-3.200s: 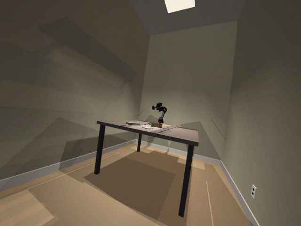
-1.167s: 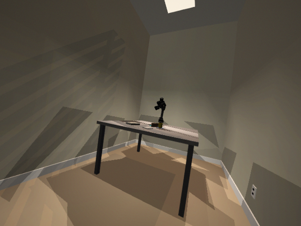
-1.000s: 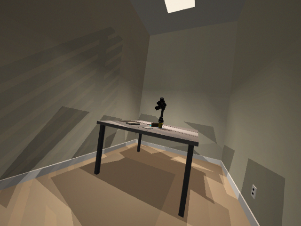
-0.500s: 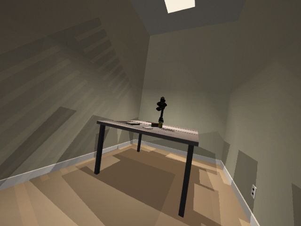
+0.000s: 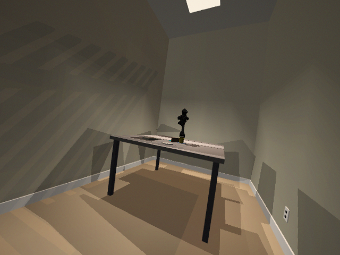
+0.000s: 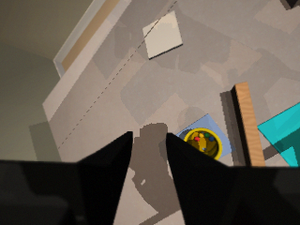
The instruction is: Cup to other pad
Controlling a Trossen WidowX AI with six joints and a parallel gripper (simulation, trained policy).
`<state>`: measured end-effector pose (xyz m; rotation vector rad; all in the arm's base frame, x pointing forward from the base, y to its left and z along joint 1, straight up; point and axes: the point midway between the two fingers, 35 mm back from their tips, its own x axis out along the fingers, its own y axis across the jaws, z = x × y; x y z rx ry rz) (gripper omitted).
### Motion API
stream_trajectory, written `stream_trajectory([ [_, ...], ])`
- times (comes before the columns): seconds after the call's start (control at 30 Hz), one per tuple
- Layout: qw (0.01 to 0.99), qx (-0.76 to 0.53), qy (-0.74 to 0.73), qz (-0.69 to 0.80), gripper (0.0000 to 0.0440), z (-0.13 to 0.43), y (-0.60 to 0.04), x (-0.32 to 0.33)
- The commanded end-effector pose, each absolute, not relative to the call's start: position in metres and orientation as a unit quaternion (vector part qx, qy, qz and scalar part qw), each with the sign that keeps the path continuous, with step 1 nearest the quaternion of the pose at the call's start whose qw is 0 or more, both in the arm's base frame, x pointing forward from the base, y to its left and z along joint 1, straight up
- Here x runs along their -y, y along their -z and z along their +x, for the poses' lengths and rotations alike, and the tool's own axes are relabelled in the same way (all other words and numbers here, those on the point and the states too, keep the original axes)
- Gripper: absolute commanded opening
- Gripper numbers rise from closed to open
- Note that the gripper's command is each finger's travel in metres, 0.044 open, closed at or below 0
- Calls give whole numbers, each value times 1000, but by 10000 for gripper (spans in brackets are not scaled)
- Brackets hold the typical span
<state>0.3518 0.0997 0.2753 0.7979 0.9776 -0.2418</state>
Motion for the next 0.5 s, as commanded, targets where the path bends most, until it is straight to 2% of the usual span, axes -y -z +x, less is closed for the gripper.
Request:
stream_trajectory([
  [0.0,782,-477,137,378,135,352,-267,-102],
  [0.47,726,-543,219,360,143,343,-232,-99],
])
